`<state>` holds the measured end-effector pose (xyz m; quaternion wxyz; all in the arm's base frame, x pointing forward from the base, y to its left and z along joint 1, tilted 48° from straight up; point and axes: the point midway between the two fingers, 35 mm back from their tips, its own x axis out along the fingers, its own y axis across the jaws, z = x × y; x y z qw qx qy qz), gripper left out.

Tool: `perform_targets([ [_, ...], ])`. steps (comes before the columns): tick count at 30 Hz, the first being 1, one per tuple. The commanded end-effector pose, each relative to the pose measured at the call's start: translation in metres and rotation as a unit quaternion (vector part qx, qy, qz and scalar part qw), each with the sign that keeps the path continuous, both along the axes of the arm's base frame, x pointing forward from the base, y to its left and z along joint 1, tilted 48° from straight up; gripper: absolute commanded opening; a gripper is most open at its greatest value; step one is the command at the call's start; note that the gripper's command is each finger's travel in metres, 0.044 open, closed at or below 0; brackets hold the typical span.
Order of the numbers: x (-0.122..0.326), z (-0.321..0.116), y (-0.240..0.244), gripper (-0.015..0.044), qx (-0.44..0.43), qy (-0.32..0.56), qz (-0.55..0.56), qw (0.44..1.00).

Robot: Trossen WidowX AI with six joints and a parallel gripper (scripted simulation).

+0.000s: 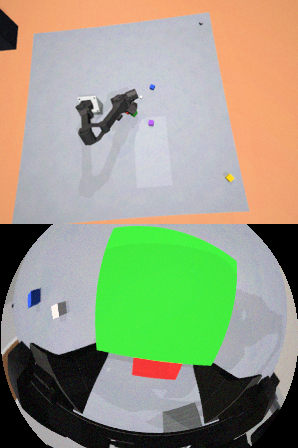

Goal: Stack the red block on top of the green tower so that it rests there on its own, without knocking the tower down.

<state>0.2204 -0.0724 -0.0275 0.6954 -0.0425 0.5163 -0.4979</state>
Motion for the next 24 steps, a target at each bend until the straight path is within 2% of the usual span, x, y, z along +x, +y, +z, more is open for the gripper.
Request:
perform_targets([
  [1,-0.0015,-0.0002,-0.0012,0.0440,-0.003,0.003,0.002,1.000],
  [6,-0.0015,0.0005,-0.0008,0.0440,0.000,0.001,0.000,1.000],
  [17,-0.0015,0.0005,-0.0008,0.0151,0.000,0.001,0.000,1.000],
  [24,-0.0015,0.0005,-0.0008,0.0105,0.000,0.001,0.000,1.000],
])
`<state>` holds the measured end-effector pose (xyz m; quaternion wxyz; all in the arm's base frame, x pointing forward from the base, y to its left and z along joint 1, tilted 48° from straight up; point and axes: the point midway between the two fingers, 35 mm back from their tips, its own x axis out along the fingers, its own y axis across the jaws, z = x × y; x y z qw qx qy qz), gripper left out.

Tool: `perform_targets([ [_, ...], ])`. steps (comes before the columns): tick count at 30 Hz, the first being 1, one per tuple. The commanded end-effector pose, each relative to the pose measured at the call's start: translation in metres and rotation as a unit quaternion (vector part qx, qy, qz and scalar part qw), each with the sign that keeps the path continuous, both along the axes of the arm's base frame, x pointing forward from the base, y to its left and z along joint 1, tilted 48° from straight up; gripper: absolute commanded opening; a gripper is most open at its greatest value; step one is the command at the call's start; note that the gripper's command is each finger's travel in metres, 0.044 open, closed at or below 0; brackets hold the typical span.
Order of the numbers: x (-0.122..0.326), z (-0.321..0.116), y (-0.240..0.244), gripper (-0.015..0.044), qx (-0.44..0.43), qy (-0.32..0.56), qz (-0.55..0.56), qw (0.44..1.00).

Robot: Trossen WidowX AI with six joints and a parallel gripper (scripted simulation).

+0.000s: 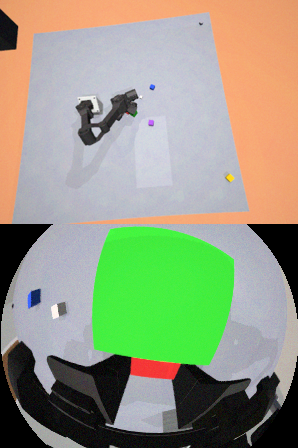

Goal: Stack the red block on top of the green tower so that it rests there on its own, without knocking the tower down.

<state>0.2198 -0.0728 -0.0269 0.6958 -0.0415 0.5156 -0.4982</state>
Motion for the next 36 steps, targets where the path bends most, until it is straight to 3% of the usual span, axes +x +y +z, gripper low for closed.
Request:
perform_targets([
  [1,-0.001,0.000,0.000,0.0098,0.000,0.002,0.001,1.000],
  [5,0.000,0.004,0.005,0.0000,0.000,0.002,0.001,1.000],
  [36,0.004,0.079,0.088,0.0000,0.000,0.005,0.002,1.000],
])
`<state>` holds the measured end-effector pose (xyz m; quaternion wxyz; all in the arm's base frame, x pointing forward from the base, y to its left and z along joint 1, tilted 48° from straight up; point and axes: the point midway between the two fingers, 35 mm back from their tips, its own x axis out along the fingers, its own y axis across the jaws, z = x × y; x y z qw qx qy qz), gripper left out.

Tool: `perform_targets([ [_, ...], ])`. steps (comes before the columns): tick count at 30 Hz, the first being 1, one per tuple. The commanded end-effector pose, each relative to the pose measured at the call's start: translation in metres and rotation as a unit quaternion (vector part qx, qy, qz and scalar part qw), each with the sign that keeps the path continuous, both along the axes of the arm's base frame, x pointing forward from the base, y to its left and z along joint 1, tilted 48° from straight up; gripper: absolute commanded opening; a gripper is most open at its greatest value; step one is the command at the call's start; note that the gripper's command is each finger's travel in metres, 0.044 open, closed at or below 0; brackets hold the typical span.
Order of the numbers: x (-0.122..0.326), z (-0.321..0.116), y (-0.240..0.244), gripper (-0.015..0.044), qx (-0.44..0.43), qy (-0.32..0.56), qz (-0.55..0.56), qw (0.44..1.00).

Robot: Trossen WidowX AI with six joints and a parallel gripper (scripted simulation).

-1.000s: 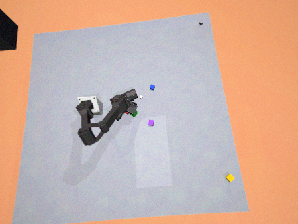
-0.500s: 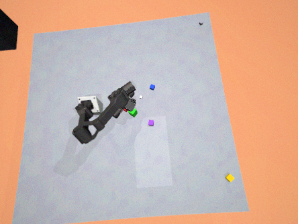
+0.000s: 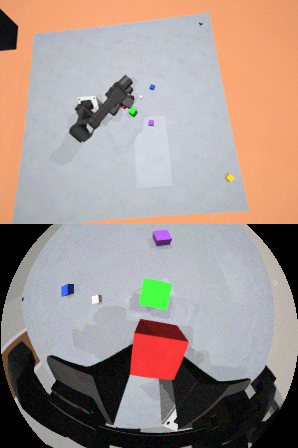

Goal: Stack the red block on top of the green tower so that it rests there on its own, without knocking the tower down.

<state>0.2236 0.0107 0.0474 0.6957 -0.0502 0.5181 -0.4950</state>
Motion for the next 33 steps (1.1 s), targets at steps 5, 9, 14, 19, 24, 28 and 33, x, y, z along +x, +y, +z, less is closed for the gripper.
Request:
perform_targets([
  [5,0.000,0.004,0.004,0.0000,0.002,-0.001,-0.004,1.000],
  [9,0.007,0.007,0.002,0.0000,0.003,-0.002,-0.004,1.000],
  [14,0.031,0.018,-0.008,0.0000,0.003,-0.002,-0.004,1.000],
  [19,0.046,0.026,-0.017,0.0000,0.002,-0.003,-0.004,1.000],
  [24,0.044,0.021,-0.019,0.0000,0.002,-0.003,-0.004,1.000],
  [28,0.038,0.011,-0.023,0.0000,0.002,-0.003,-0.004,1.000],
  [33,0.038,0.008,-0.027,0.0000,0.002,-0.003,-0.004,1.000],
])
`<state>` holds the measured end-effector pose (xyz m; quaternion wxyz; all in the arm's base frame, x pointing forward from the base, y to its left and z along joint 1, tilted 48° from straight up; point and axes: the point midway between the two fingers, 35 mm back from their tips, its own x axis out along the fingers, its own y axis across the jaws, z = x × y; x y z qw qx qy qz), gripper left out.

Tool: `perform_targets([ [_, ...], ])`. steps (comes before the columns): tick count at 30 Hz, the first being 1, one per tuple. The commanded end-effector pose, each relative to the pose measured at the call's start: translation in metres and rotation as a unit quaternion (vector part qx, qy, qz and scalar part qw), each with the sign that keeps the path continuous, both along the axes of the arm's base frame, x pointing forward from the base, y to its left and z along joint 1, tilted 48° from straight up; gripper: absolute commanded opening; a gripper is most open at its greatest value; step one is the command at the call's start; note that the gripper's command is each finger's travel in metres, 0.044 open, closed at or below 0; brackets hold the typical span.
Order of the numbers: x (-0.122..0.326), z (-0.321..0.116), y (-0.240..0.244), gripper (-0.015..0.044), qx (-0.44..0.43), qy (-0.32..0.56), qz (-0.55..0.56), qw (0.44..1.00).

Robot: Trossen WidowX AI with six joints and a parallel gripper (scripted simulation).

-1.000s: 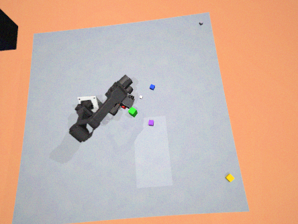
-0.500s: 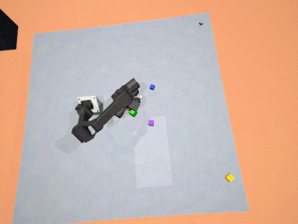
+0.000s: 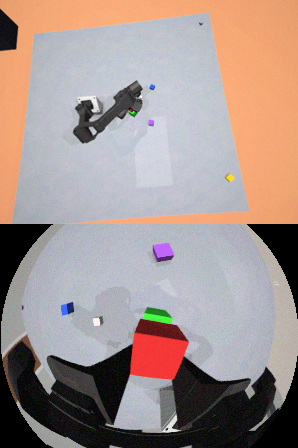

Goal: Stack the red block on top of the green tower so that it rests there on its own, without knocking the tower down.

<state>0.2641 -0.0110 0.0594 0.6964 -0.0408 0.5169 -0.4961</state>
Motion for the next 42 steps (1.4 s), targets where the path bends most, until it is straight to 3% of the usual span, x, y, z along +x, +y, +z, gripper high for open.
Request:
perform_targets([
  [1,-0.002,-0.007,-0.007,0.0000,-0.004,0.003,0.001,1.000],
  [42,-0.003,-0.023,-0.024,0.0000,-0.004,0.003,0.001,1.000],
])
